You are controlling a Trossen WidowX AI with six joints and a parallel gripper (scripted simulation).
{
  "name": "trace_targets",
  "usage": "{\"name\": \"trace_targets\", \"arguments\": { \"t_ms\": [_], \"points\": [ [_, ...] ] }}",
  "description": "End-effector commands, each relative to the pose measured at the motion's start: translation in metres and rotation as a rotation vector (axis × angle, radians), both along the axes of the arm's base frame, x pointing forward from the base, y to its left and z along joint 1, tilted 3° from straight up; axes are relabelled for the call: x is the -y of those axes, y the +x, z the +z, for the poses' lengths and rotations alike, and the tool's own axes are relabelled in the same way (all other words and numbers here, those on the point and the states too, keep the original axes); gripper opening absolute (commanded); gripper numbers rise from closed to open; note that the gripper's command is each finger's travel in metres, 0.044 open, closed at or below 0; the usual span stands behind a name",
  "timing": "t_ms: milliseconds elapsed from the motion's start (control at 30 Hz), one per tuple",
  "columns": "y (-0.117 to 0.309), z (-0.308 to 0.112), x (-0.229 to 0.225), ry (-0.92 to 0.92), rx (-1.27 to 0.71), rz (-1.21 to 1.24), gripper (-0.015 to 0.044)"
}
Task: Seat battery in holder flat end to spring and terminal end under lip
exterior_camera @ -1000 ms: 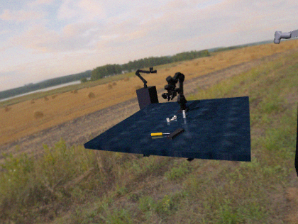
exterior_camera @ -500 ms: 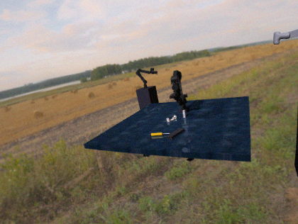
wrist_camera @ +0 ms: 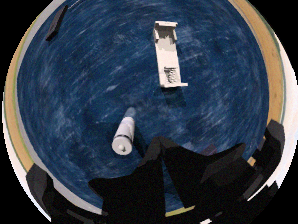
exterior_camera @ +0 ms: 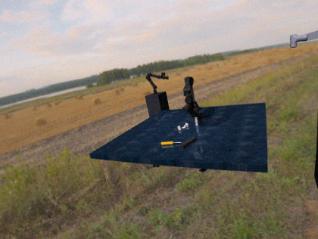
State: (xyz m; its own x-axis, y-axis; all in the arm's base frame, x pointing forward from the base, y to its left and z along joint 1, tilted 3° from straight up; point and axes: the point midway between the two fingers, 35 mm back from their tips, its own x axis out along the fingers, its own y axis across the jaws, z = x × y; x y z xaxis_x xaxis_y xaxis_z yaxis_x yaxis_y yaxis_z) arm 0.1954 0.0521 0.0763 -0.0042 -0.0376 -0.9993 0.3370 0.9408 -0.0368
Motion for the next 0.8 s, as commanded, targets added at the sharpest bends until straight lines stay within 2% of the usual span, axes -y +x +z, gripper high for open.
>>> {"name": "trace_targets", "arguments": {
  "t_ms": [0, 767],
  "points": [
    [-0.002, -0.020, 0.003, -0.006, 0.000, 0.001, 0.0000],
    [0.009, -0.024, -0.025, -0.003, 0.001, 0.001, 0.0000]
  ]
}}
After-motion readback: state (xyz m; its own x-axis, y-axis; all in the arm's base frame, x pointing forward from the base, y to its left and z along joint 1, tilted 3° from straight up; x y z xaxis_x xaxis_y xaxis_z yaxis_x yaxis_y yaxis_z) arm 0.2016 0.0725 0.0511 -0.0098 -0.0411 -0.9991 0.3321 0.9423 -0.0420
